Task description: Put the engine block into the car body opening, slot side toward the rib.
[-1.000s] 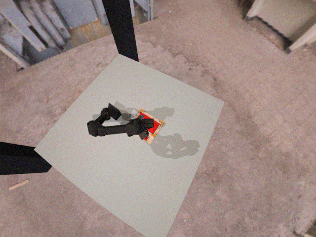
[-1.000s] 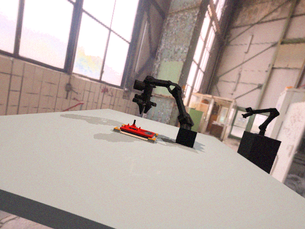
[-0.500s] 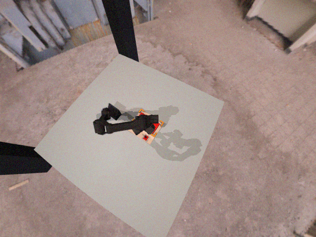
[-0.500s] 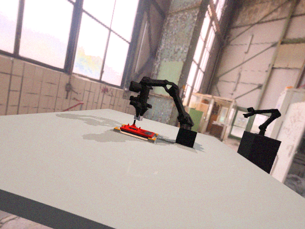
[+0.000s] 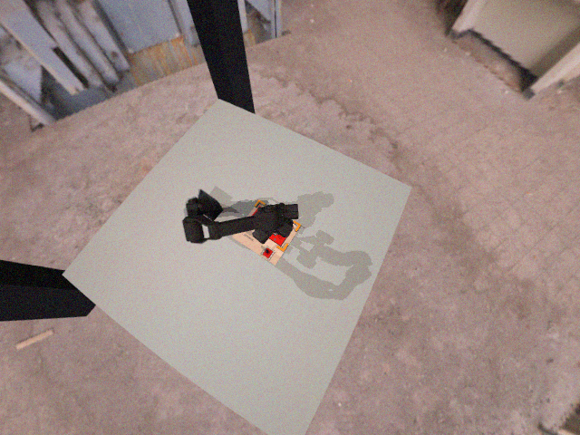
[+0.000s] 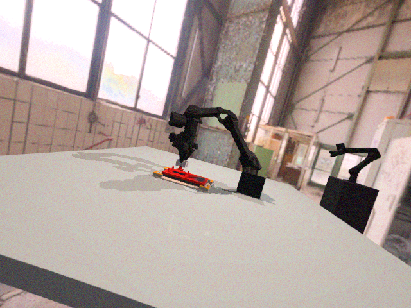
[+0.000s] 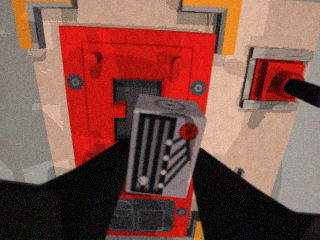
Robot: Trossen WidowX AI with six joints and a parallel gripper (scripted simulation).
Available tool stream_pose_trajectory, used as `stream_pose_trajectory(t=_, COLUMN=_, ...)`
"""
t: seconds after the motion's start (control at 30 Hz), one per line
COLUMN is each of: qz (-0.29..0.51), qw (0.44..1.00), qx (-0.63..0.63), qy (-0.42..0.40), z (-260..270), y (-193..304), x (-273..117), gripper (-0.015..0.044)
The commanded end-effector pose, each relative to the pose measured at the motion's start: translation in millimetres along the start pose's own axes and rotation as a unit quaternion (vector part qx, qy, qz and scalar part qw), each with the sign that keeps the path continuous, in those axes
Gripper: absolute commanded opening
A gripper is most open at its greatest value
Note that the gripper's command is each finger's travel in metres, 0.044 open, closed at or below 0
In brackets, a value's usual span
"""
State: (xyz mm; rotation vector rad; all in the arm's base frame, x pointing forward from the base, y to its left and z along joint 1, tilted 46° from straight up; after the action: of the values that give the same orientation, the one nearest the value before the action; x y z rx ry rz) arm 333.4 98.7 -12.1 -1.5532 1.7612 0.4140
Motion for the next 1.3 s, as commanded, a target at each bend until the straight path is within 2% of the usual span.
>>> stream_pose_trajectory(t=0.0, qz=0.001, qw=0.999, qx=-0.038, qy=-0.002, z=13.3, y=4.3, x=6.7, gripper=0.0)
stream_pose_trajectory(t=0.1, qz=0.001, qw=0.999, qx=-0.049, qy=-0.002, z=17.1, y=5.6, x=9.1, gripper=0.0)
stream_pose_trajectory(t=0.3, qz=0.001, qw=0.998, qx=-0.066, qy=-0.002, z=17.0, y=5.1, x=8.7, gripper=0.0157)
stream_pose_trajectory(t=1.27, qz=0.001, qw=1.0, qx=-0.026, qy=-0.002, z=18.8, y=5.7, x=9.0, gripper=0.0159)
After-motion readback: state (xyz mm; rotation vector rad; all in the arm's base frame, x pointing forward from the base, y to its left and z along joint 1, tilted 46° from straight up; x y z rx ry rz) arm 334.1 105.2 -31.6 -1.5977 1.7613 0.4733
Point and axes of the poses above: the point midway between the two fingers, 35 mm back from their tips, its own x axis out along the fingers, its own z axis across the jaws, y = z × x, the point moved 2 cm from there along -x, back along the fingers, and after that the axes turned 13 degrees about x, right-handed, at the moved point
